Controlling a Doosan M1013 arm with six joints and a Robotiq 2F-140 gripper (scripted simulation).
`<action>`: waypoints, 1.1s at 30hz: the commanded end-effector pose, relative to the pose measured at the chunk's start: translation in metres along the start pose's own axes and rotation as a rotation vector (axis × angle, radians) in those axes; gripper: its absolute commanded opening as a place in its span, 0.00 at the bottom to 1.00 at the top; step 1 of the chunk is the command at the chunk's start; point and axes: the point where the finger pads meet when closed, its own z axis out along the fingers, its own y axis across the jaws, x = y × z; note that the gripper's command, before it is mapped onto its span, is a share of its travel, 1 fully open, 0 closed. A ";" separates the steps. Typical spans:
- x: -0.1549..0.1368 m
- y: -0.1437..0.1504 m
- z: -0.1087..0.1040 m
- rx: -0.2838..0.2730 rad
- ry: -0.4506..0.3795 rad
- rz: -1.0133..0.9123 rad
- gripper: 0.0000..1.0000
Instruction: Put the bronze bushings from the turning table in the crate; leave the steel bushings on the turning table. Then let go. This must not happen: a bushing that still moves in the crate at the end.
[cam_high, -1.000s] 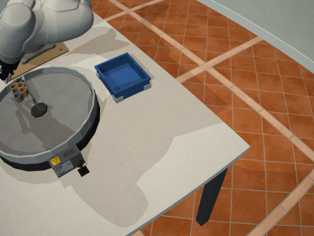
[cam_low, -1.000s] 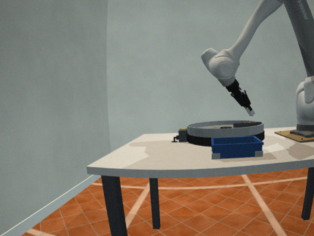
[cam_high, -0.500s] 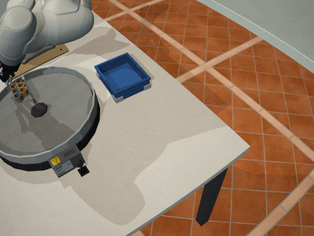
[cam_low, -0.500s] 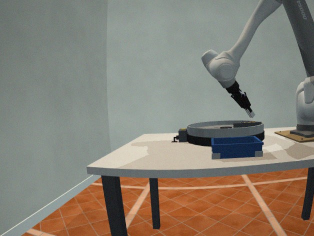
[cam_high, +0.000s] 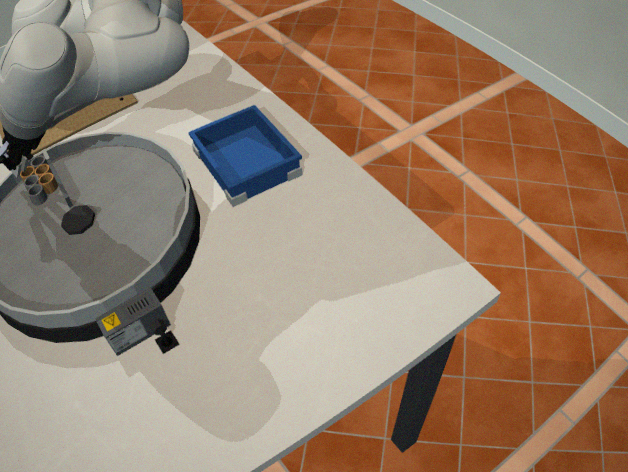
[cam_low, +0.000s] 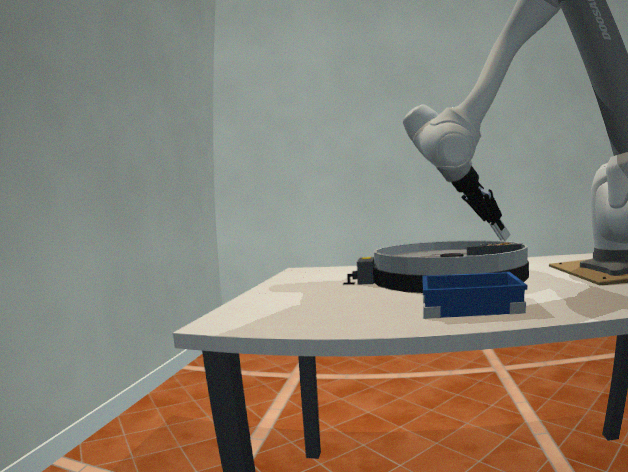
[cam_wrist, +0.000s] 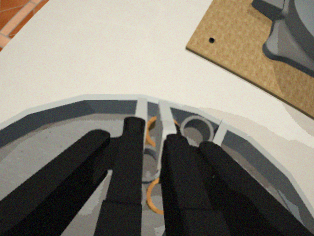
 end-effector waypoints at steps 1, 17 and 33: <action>0.000 0.000 0.000 0.000 0.000 0.000 0.06; 0.000 0.000 0.000 0.000 0.000 0.000 0.06; -0.002 0.000 0.002 0.000 0.000 0.000 0.06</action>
